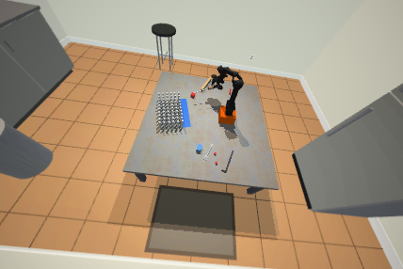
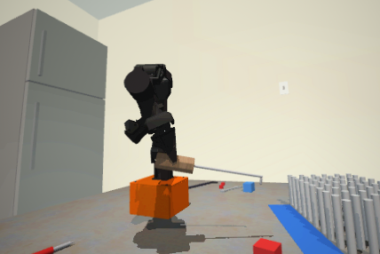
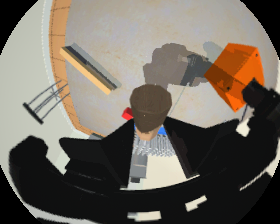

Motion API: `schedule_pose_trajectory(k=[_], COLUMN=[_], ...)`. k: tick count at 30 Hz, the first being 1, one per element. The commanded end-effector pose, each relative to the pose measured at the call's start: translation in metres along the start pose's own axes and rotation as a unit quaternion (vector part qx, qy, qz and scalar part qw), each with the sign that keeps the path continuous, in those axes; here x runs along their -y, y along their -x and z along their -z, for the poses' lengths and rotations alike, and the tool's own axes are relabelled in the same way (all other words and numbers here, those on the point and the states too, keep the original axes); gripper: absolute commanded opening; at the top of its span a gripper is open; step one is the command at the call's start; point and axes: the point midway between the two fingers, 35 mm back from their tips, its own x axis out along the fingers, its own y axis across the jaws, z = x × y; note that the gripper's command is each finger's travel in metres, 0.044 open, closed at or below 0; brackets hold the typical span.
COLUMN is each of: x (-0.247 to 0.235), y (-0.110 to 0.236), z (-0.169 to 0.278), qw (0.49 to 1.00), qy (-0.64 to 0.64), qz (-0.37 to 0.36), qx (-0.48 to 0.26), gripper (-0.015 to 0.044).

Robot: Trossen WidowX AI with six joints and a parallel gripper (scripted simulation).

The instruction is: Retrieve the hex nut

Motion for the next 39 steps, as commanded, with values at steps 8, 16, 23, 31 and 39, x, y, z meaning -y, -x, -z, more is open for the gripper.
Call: schedule_pose_trajectory(k=[8, 16, 23, 31, 39], x=[0.022, 0.042, 0.062, 0.087, 0.101], y=[-0.016, -0.024, -0.03, -0.035, -0.037], z=[0.051, 0.082, 0.107, 0.131, 0.144], qw=[1.0, 0.998, 0.997, 0.993, 0.99], qy=[-0.016, -0.031, -0.047, -0.068, -0.082], qz=[-0.025, -0.046, -0.063, -0.08, -0.087], qx=[0.003, -0.008, -0.026, -0.056, -0.078], gripper=[0.0, 0.0, 0.0, 0.0, 0.0])
